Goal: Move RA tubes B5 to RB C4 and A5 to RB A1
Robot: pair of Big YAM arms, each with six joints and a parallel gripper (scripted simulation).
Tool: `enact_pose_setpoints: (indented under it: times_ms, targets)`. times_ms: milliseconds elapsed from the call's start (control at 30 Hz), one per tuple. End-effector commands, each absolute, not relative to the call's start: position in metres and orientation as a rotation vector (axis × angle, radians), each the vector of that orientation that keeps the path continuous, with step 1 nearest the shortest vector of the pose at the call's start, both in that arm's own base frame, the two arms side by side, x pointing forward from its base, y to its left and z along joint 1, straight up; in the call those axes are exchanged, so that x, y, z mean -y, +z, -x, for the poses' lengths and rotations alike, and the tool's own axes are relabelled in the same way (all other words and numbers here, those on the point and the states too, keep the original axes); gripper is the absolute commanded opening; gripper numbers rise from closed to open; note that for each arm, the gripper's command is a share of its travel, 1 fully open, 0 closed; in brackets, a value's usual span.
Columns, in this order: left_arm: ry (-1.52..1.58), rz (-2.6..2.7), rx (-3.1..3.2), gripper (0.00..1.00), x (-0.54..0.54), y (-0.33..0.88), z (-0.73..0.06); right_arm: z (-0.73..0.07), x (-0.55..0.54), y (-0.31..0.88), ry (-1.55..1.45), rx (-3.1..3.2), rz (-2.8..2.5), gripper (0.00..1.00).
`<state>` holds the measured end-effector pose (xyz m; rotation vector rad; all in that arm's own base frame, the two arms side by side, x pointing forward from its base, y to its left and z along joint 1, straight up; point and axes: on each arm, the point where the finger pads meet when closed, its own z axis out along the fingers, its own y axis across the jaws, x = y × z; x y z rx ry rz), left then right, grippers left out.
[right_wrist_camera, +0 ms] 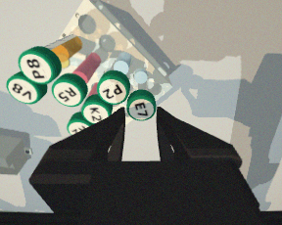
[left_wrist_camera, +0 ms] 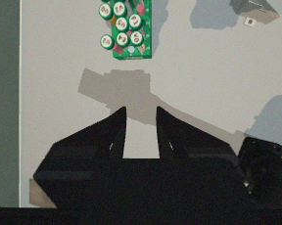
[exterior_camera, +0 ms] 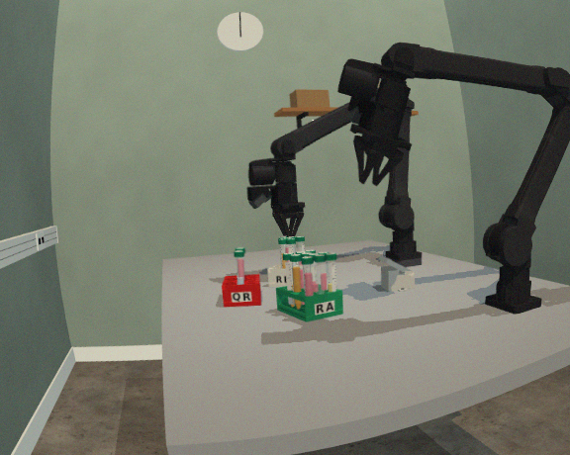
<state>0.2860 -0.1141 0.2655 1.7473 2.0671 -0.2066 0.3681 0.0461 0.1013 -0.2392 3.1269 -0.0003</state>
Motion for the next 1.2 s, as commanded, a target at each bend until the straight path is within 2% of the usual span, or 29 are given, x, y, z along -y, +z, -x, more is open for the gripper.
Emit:
enact_pose_setpoints:
  times_ms: [0, 1167]
  targets:
    - [-0.181, -1.734, -2.038, 0.3, 0.115, 0.281, -0.293, -0.379, -0.049, 0.11, 0.003, -3.099, 0.242, 0.3]
    - [-0.181, -1.734, -2.038, 0.3, 0.115, 0.281, -0.293, -0.385, -0.055, 0.192, 0.007, -3.063, 0.244, 0.3]
